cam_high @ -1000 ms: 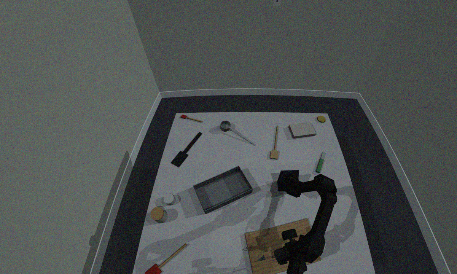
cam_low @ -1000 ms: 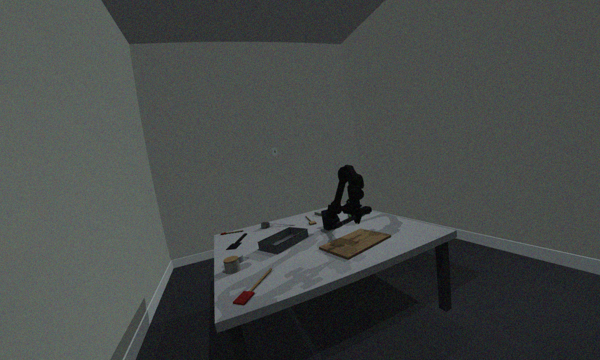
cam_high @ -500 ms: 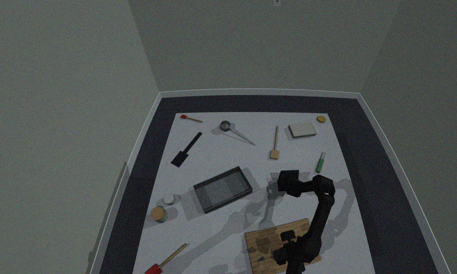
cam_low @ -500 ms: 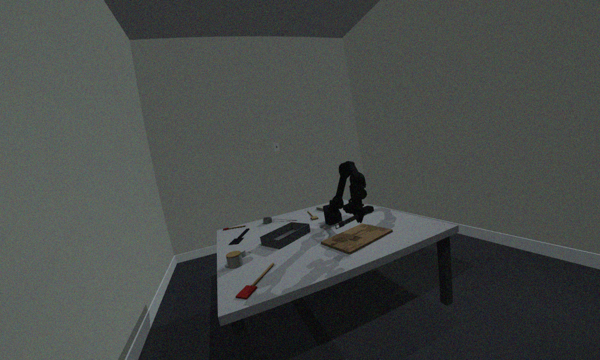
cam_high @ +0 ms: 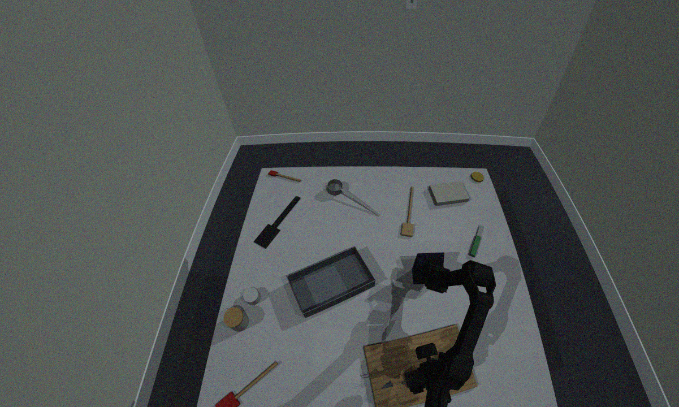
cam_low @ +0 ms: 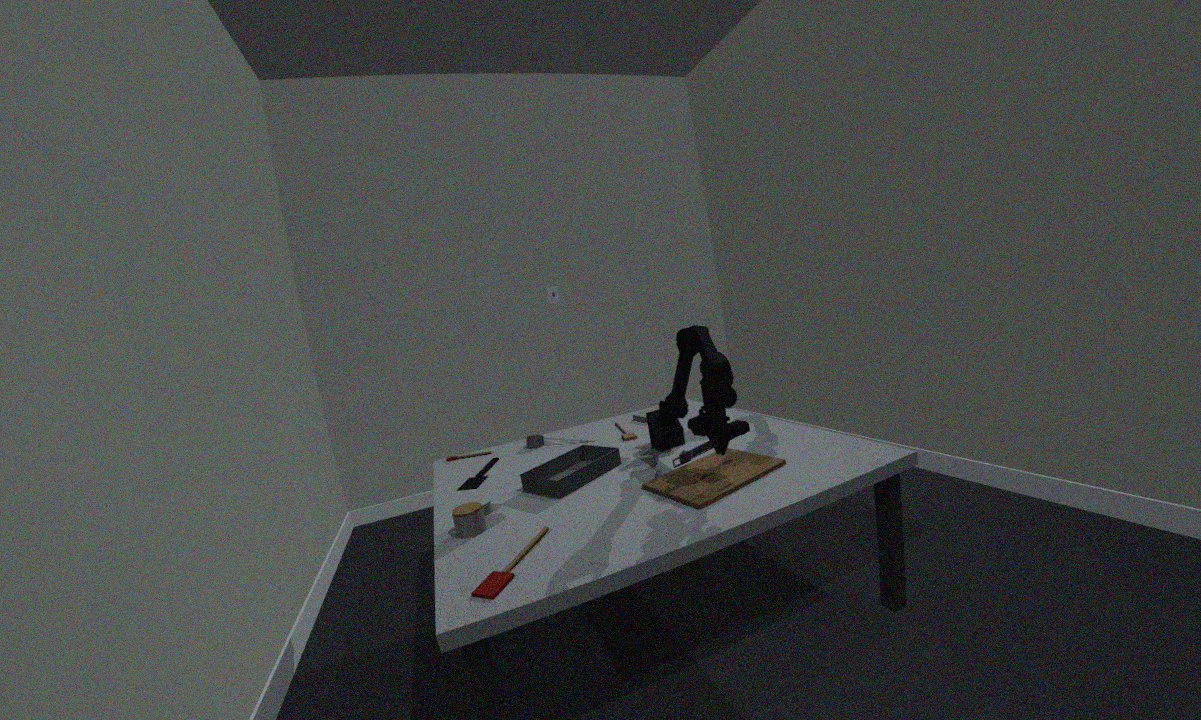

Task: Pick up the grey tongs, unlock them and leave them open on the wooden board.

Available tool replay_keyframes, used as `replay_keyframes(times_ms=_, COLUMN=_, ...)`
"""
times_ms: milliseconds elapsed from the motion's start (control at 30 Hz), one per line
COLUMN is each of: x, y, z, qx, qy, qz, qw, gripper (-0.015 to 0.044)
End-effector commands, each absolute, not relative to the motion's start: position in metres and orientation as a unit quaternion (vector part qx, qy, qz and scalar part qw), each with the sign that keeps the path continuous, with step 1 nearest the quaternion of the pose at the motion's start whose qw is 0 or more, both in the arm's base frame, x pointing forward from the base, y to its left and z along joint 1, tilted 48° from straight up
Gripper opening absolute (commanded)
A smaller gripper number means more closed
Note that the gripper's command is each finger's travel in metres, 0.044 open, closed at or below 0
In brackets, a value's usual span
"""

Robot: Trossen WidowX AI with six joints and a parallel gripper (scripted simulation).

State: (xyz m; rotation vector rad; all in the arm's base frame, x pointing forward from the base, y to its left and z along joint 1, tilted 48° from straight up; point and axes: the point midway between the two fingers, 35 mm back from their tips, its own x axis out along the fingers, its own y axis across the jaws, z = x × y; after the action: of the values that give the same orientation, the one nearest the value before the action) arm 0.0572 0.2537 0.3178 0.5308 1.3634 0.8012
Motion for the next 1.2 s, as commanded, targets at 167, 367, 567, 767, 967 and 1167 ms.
replay_keyframes(times_ms=167, x=0.056, y=0.264, z=0.307, qx=0.239, qy=0.604, qz=0.353, qw=0.673, gripper=-0.0150)
replay_keyframes(times_ms=367, x=0.055, y=0.271, z=0.300, qx=0.239, qy=0.604, qz=0.354, qw=0.672, gripper=-0.0150)
replay_keyframes(times_ms=567, x=0.054, y=0.276, z=0.294, qx=0.240, qy=0.604, qz=0.354, qw=0.672, gripper=-0.0150)
replay_keyframes(times_ms=767, x=0.053, y=0.275, z=0.295, qx=0.238, qy=0.606, qz=0.356, qw=0.671, gripper=-0.0124)
replay_keyframes(times_ms=967, x=0.053, y=0.275, z=0.295, qx=0.238, qy=0.606, qz=0.356, qw=0.671, gripper=0.0034)
replay_keyframes(times_ms=1167, x=0.053, y=0.275, z=0.295, qx=0.238, qy=0.606, qz=0.356, qw=0.671, gripper=0.0191)
